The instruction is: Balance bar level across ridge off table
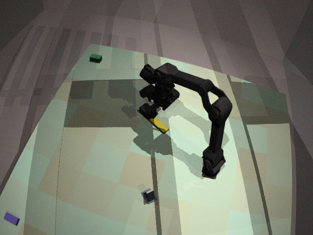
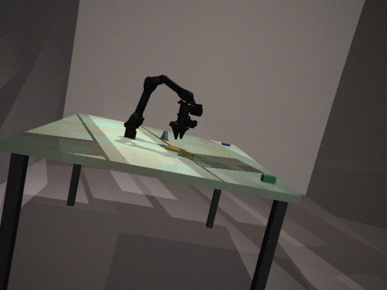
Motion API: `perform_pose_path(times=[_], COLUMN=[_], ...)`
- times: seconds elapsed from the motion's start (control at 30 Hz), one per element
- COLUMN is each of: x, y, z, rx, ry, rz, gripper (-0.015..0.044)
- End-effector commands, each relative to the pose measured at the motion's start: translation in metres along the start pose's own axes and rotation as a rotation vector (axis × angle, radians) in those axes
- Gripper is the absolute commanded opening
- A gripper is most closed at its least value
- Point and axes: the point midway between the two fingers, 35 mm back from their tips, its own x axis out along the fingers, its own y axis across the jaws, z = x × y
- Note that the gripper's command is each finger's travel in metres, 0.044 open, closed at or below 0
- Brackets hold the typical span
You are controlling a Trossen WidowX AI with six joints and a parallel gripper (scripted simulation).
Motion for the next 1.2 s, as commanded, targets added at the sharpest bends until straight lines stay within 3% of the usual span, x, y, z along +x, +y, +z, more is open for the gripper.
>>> perform_pose_path(times=[0.0, 0.17, 1.17], x=[0.015, 0.042, 0.068], y=[0.0, 0.0, 0.0], z=[-0.001, -0.002, -0.003], rx=[0.008, 0.008, 0.008], ry=[0.008, 0.008, 0.008], rz=[0.005, 0.005, 0.005], gripper=[0.0315, 0.0315, 0.0315])
